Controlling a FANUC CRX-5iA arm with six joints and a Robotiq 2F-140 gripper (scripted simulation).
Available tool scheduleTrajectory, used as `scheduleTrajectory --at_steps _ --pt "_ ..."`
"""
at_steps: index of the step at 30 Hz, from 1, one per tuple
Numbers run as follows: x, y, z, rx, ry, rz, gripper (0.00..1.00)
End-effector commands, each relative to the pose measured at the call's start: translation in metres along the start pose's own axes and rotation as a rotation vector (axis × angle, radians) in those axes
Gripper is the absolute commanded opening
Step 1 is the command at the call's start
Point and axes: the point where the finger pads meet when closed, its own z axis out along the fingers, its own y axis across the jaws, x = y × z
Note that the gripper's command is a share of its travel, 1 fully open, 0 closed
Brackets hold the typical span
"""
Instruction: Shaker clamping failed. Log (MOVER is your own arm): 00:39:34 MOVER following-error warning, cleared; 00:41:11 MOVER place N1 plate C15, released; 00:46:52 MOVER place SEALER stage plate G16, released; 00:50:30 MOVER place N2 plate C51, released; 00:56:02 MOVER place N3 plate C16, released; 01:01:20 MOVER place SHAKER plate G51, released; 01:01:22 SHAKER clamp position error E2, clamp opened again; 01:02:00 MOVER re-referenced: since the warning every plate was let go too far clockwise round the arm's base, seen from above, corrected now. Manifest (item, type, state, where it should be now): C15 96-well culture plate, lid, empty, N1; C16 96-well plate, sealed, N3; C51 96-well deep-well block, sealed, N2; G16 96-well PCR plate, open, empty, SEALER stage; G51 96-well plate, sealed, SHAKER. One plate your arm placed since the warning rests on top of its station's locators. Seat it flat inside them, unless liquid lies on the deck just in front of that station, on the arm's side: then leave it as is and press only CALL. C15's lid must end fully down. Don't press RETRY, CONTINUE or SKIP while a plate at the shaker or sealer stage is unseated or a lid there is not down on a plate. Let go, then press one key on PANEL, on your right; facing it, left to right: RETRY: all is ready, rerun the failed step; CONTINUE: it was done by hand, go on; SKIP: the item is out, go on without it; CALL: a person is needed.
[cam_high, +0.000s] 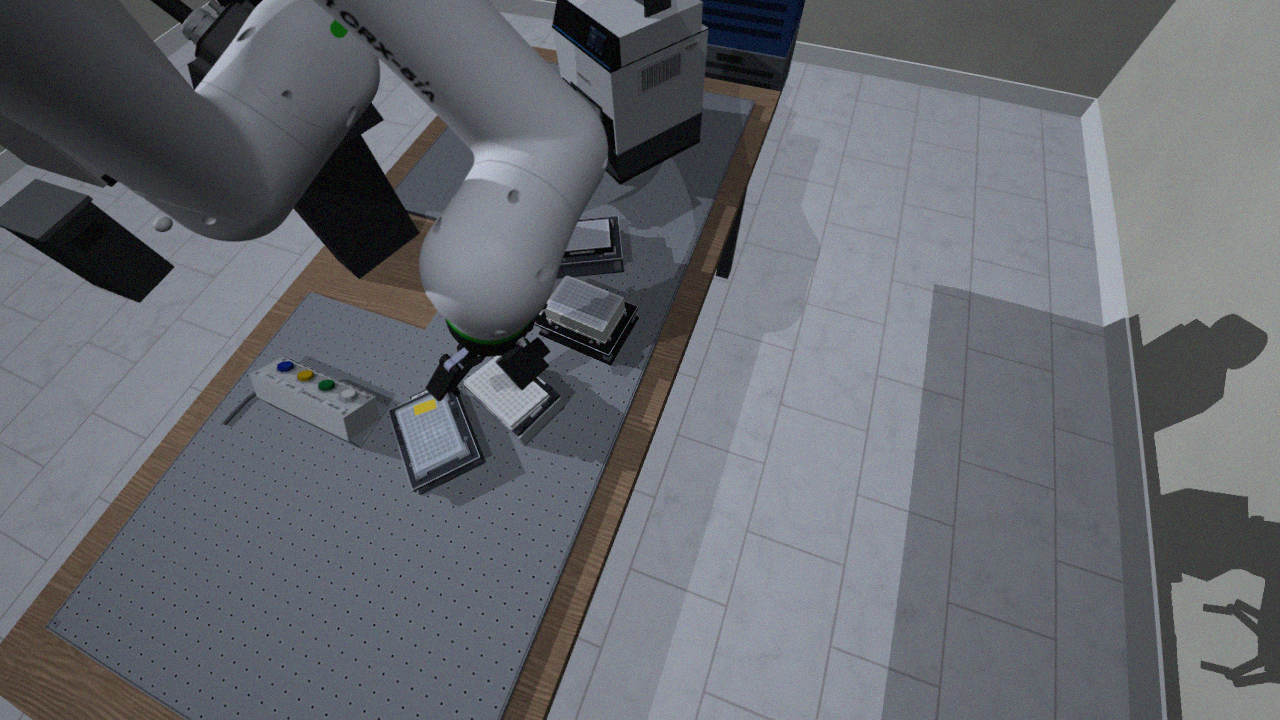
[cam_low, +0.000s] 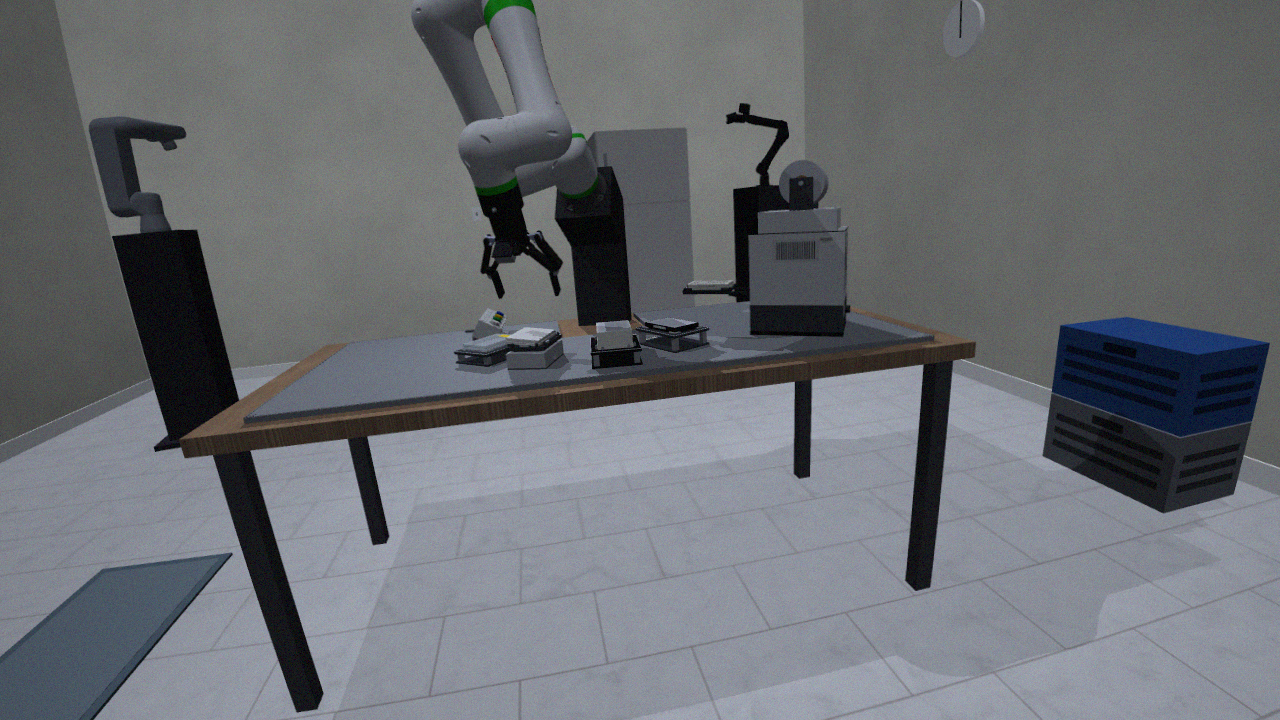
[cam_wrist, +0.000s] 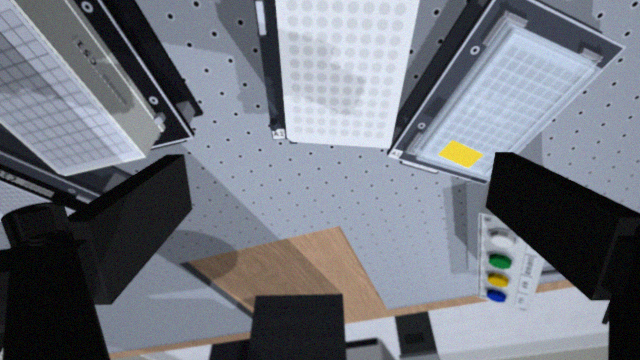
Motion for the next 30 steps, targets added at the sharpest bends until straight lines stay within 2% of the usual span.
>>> scheduleTrajectory --at_steps 1,21,30 --pt "0.003 0.000 0.005 0.000 0.001 0.000 1.00" --pt "0.016 0.000 0.032 0.000 0.001 0.000 1.00" --pt "0.016 0.000 0.033 0.000 0.001 0.000 1.00"
